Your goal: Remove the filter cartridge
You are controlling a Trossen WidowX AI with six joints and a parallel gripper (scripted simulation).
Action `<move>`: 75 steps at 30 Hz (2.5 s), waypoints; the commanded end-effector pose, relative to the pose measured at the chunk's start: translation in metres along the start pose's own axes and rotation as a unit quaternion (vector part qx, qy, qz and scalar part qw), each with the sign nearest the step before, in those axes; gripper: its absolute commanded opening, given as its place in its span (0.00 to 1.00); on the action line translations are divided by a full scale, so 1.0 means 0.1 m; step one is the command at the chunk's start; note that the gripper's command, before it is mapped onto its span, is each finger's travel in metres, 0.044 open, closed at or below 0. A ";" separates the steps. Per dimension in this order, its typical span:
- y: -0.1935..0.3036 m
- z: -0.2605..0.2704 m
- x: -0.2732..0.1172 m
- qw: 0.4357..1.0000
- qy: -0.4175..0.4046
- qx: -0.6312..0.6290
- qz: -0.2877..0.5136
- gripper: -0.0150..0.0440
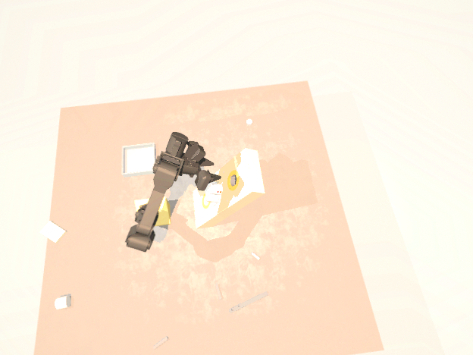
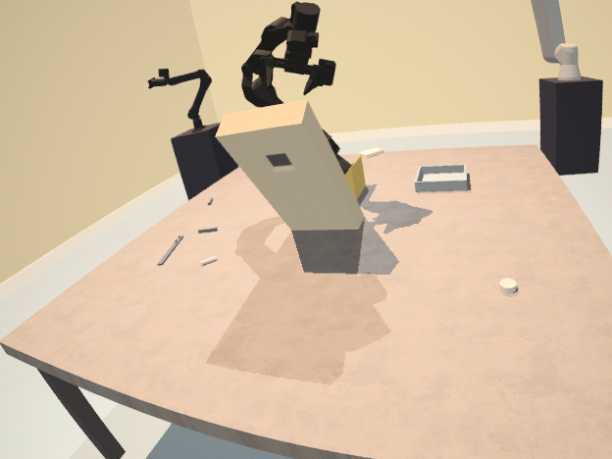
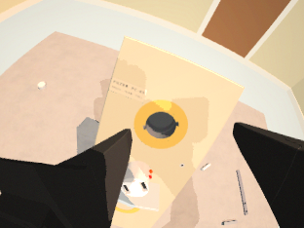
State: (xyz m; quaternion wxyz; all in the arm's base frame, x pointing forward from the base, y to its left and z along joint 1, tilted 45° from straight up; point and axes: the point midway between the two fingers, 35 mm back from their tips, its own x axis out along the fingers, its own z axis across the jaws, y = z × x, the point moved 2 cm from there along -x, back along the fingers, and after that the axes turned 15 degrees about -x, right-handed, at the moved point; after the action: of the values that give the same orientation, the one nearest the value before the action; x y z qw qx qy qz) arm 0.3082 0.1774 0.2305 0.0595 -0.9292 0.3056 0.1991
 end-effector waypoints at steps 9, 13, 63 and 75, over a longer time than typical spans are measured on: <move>0.74 0.69 0.37 0.951 -0.097 0.218 0.195 0.77; 0.74 0.69 0.37 0.951 -0.097 0.218 0.195 0.77; 0.88 0.81 0.79 0.950 -0.098 0.221 0.196 0.64; 0.87 0.80 0.79 0.950 -0.097 0.221 0.196 0.33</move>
State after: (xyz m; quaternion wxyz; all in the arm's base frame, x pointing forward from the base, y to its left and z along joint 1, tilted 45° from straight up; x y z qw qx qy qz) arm 0.2871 0.0815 0.1260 0.2501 -0.7924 0.5102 0.2221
